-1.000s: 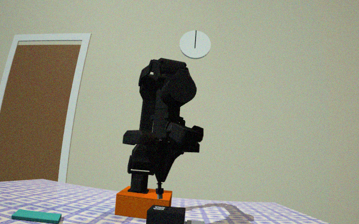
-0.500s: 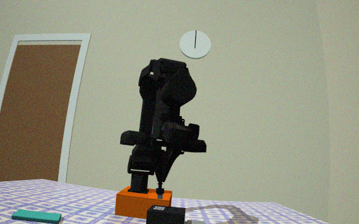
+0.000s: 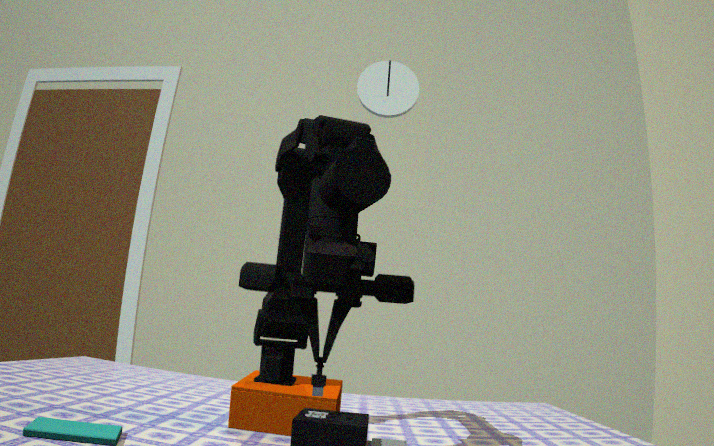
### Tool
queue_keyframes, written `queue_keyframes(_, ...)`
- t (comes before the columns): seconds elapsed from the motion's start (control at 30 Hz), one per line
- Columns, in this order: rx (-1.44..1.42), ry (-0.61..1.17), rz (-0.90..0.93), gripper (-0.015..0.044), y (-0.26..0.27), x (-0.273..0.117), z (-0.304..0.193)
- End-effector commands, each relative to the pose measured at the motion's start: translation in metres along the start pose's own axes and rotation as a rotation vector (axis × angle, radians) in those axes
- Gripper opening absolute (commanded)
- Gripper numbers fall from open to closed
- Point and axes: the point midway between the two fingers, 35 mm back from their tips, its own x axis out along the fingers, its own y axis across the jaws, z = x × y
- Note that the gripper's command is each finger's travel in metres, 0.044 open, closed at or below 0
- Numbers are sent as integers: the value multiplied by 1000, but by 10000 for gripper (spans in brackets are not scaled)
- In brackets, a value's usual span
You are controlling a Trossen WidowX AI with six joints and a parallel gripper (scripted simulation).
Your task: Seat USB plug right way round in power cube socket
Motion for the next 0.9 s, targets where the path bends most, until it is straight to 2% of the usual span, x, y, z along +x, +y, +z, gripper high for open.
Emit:
queue_keyframes(0.0,92,1,0,0,0,0,0)
queue_keyframes(0.87,773,1,-1,0,0,0,0)
